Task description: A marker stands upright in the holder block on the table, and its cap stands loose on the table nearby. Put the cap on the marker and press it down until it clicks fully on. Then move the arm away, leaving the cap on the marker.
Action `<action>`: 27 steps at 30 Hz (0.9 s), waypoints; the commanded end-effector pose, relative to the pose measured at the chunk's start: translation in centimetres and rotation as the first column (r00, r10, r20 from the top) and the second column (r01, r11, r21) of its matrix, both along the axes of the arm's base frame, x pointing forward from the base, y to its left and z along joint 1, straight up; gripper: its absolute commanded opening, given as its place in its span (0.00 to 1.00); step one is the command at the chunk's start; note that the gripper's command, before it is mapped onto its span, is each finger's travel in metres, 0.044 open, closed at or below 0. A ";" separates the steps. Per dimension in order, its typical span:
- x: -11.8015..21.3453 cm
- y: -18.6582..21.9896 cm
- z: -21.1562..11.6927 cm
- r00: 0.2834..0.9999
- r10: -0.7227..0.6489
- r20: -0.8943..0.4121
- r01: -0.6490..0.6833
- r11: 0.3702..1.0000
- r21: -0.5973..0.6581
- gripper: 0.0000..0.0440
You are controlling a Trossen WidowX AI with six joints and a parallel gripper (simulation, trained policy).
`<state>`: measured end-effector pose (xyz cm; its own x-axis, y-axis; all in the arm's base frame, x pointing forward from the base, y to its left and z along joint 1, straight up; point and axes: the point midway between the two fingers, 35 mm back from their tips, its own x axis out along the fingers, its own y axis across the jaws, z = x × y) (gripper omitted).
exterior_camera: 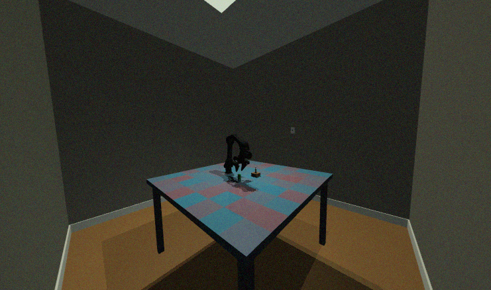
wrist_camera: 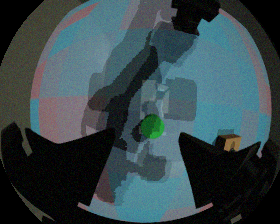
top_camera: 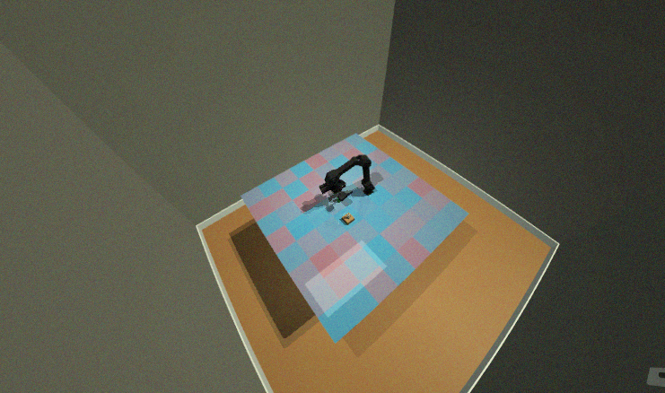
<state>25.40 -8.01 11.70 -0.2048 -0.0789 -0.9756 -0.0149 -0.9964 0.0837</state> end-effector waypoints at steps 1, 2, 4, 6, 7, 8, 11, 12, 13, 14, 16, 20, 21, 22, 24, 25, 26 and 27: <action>-0.1 0.2 -0.6 1.000 -0.004 -0.008 0.004 0.999 0.032 0.70; -0.2 0.2 -0.8 1.000 -0.006 -0.010 0.006 0.999 0.041 0.70; -0.2 0.3 -1.2 1.000 -0.008 -0.013 0.009 0.998 0.060 0.69; -0.3 0.4 -1.5 1.000 -0.010 -0.015 0.011 0.997 0.077 0.68; -0.3 0.4 -1.7 1.000 -0.010 -0.017 0.012 0.996 0.086 0.68; -0.4 0.5 -1.9 1.000 -0.010 -0.018 0.012 0.996 0.094 0.67; -0.5 0.5 -2.6 1.000 -0.009 -0.024 0.011 0.993 0.116 0.66; -0.5 0.6 -2.9 1.000 -0.007 -0.026 0.010 0.992 0.123 0.66; -0.6 0.6 -3.1 1.000 -0.005 -0.028 0.009 0.992 0.129 0.65; -0.6 0.6 -3.4 1.000 -0.003 -0.030 0.007 0.991 0.135 0.65; -0.8 0.7 -3.9 0.999 0.002 -0.033 0.002 0.989 0.146 0.64; -1.0 0.7 -4.8 0.999 0.018 -0.036 -0.012 0.987 0.160 0.62; -1.0 0.7 -5.0 0.999 0.022 -0.037 -0.016 0.987 0.162 0.62; -1.1 0.7 -5.2 0.999 0.026 -0.037 -0.020 0.986 0.164 0.61; -1.2 0.7 -5.5 0.999 0.035 -0.036 -0.029 0.986 0.166 0.60; -1.2 0.7 -5.6 0.999 0.039 -0.036 -0.033 0.985 0.167 0.59; -1.3 0.7 -5.7 0.998 0.043 -0.036 -0.037 0.985 0.168 0.58; -1.3 0.7 -5.8 0.998 0.047 -0.035 -0.040 0.985 0.168 0.56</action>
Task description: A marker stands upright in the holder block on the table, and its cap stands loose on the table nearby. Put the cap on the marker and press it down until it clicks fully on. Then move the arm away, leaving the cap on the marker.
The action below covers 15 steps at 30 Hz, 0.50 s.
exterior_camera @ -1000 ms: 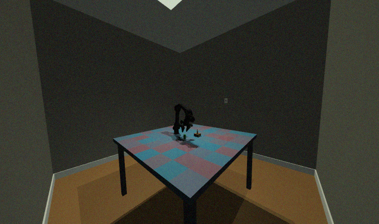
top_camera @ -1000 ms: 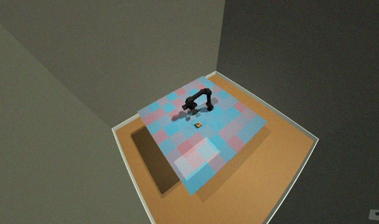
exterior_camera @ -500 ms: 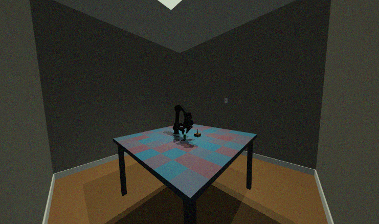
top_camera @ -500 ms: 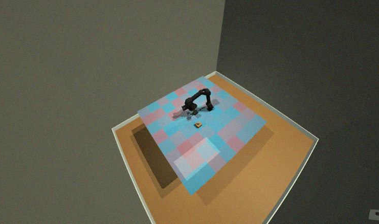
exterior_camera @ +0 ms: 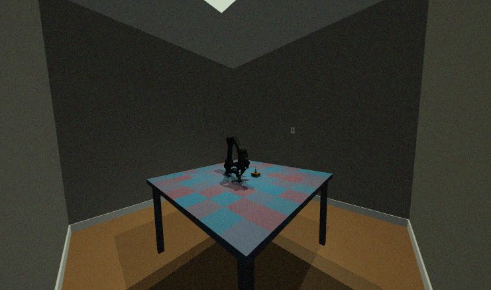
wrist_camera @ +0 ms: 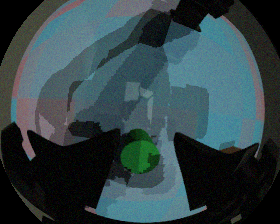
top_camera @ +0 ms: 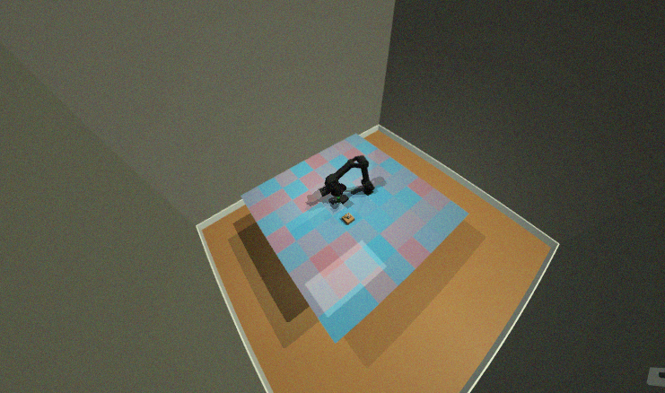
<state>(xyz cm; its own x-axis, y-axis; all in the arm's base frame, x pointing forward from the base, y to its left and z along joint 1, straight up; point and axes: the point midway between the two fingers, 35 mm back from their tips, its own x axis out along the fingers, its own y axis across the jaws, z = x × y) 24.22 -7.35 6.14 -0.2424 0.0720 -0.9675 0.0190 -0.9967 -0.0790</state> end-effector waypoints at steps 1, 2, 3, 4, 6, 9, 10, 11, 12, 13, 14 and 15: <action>-0.1 0.0 -0.4 1.000 0.014 0.001 -0.014 1.000 0.005 0.55; -0.2 0.0 -0.4 1.000 0.018 0.003 -0.018 1.000 0.005 0.52; -0.1 0.0 -0.4 1.000 0.021 0.005 -0.022 1.000 0.003 0.47; -0.1 -0.1 -0.4 1.000 0.025 0.009 -0.025 1.000 -0.001 0.41; 0.0 -0.2 -0.1 0.999 0.033 0.021 -0.033 0.999 -0.007 0.30; 0.2 -0.1 0.5 0.998 0.049 0.037 -0.048 0.999 -0.016 0.17; 0.4 -0.2 0.7 0.997 0.054 0.047 -0.053 0.998 -0.021 0.16; 0.6 -0.2 1.0 0.997 0.060 0.056 -0.059 0.998 -0.026 0.15; 0.8 -0.1 1.3 0.996 0.066 0.065 -0.064 0.998 -0.030 0.15; 1.0 -0.1 1.6 0.995 0.071 0.074 -0.069 0.997 -0.035 0.14; 1.2 0.0 1.9 0.994 0.077 0.083 -0.074 0.997 -0.038 0.13; 1.4 0.0 2.2 0.992 0.083 0.091 -0.079 0.996 -0.042 0.12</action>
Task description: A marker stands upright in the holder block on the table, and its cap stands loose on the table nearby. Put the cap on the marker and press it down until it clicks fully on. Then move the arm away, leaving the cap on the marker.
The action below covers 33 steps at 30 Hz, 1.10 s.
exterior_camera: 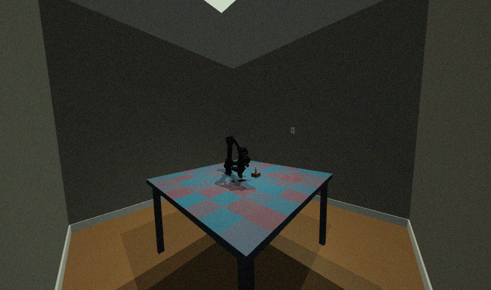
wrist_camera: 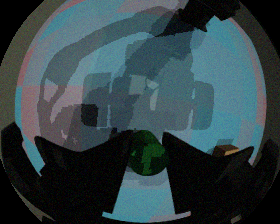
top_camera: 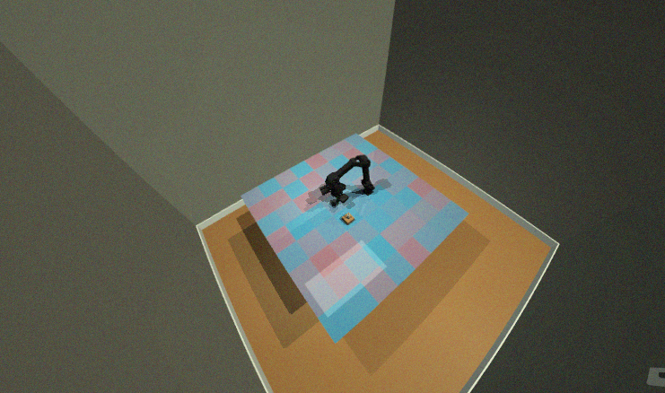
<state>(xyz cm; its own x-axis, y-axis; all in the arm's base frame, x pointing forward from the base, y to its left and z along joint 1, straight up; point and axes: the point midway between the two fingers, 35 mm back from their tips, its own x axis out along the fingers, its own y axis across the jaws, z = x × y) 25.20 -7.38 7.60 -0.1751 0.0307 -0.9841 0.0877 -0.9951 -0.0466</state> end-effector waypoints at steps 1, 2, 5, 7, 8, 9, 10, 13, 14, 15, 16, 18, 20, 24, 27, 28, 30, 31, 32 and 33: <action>0.6 0.2 1.1 0.999 0.022 0.029 -0.022 1.000 -0.012 0.11; 0.8 0.3 1.4 0.999 0.028 0.038 -0.027 1.000 -0.015 0.10; 1.4 0.7 2.4 0.997 0.041 0.063 -0.040 0.999 -0.021 0.09; 1.7 1.1 3.0 0.996 0.049 0.076 -0.047 0.999 -0.022 0.09; 1.9 1.3 3.2 0.995 0.052 0.081 -0.050 0.998 -0.023 0.09; 2.1 1.6 3.5 0.995 0.055 0.086 -0.054 0.998 -0.023 0.09; 2.2 2.0 3.7 0.994 0.059 0.091 -0.057 0.998 -0.023 0.09; 2.6 3.1 4.4 0.992 0.070 0.103 -0.068 0.997 -0.023 0.08; 2.8 3.4 4.6 0.992 0.073 0.106 -0.071 0.997 -0.023 0.08; 2.9 3.8 4.8 0.991 0.076 0.109 -0.074 0.997 -0.024 0.08; 3.0 4.2 5.0 0.991 0.079 0.112 -0.077 0.997 -0.024 0.07; 3.2 4.9 5.3 0.989 0.085 0.117 -0.083 0.996 -0.023 0.07; 3.3 5.7 5.6 0.988 0.091 0.121 -0.089 0.996 -0.023 0.06; 3.6 7.2 6.2 0.987 0.101 0.128 -0.099 0.995 -0.021 0.05; 3.8 8.3 6.6 0.985 0.108 0.132 -0.107 0.994 -0.020 0.04; 3.9 8.7 6.7 0.985 0.111 0.133 -0.109 0.994 -0.019 0.04; 4.0 9.5 6.9 0.984 0.116 0.134 -0.114 0.993 -0.018 0.03; 4.1 9.9 7.0 0.984 0.118 0.135 -0.117 0.993 -0.018 0.02; 4.1 10.3 7.1 0.983 0.121 0.136 -0.120 0.993 -0.017 0.02; 4.1 10.7 7.2 0.983 0.123 0.136 -0.122 0.992 -0.017 0.02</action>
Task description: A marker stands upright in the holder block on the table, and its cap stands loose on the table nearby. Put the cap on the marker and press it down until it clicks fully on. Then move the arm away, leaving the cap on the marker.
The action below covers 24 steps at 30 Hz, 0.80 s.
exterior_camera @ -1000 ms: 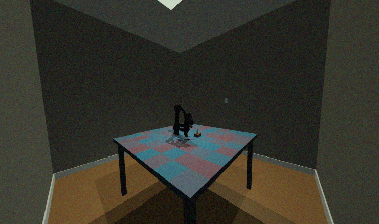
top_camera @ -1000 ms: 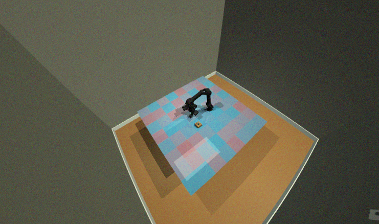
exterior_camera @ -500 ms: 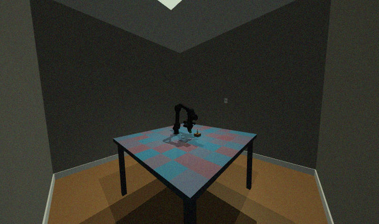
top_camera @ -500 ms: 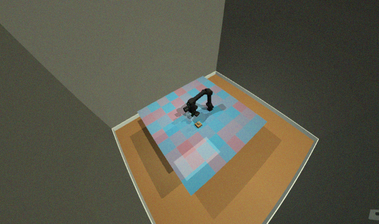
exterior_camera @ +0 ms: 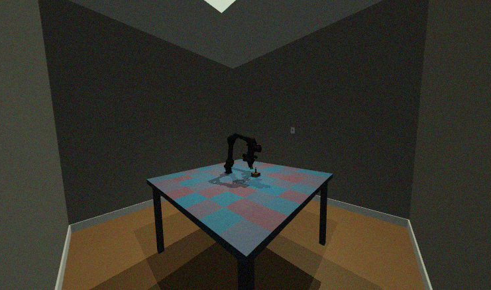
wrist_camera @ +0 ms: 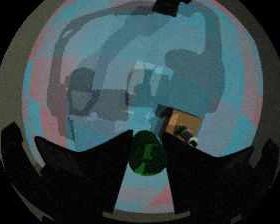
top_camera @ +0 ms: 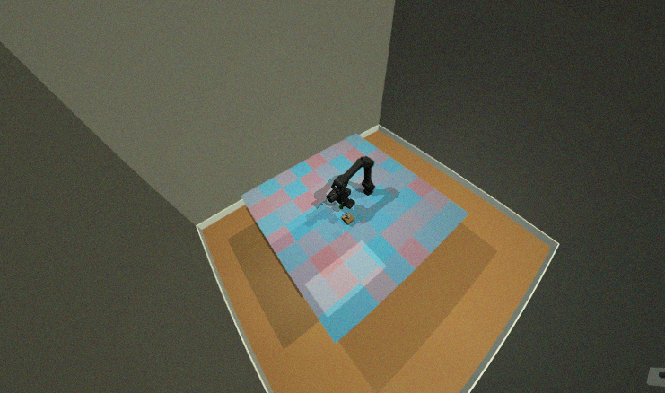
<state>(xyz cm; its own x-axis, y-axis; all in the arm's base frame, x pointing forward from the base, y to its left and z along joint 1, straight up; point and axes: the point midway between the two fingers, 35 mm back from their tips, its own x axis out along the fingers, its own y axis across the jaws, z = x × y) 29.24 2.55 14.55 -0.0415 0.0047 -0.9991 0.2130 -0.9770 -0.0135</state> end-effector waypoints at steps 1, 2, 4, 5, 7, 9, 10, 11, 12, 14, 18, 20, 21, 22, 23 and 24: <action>0.1 1.2 0.3 1.000 0.004 0.001 -0.004 1.000 0.005 0.01; 0.2 1.6 0.4 1.000 0.007 0.001 -0.007 1.000 0.005 0.01; 0.2 2.4 0.6 1.000 0.013 0.001 -0.013 1.000 0.006 0.00; 0.1 2.8 0.7 1.000 0.016 0.000 -0.016 1.000 0.007 0.00; 0.1 3.6 0.9 1.000 0.023 -0.001 -0.023 1.000 0.007 0.00; 0.0 4.3 1.0 1.000 0.029 -0.002 -0.029 1.000 0.007 0.00; -0.1 4.6 1.1 0.999 0.032 -0.003 -0.032 0.999 0.007 0.00; -0.1 5.0 1.2 0.999 0.034 -0.004 -0.034 0.999 0.007 0.00; -0.2 5.3 1.2 0.999 0.037 -0.004 -0.037 0.999 0.007 0.00; -0.3 5.8 1.3 0.999 0.054 -0.006 -0.054 0.999 0.007 0.00; -0.4 6.5 1.3 0.997 0.078 -0.011 -0.078 0.997 0.006 0.00; -0.4 6.8 1.2 0.996 0.086 -0.015 -0.086 0.996 0.006 0.00; -0.5 6.9 1.1 0.996 0.089 -0.019 -0.089 0.996 0.006 0.00; -0.5 7.0 0.9 0.995 0.092 -0.023 -0.092 0.996 0.005 0.00; -0.6 7.0 0.8 0.995 0.094 -0.027 -0.094 0.996 0.004 0.00; -0.6 7.1 0.7 0.995 0.096 -0.030 -0.096 0.995 0.004 0.00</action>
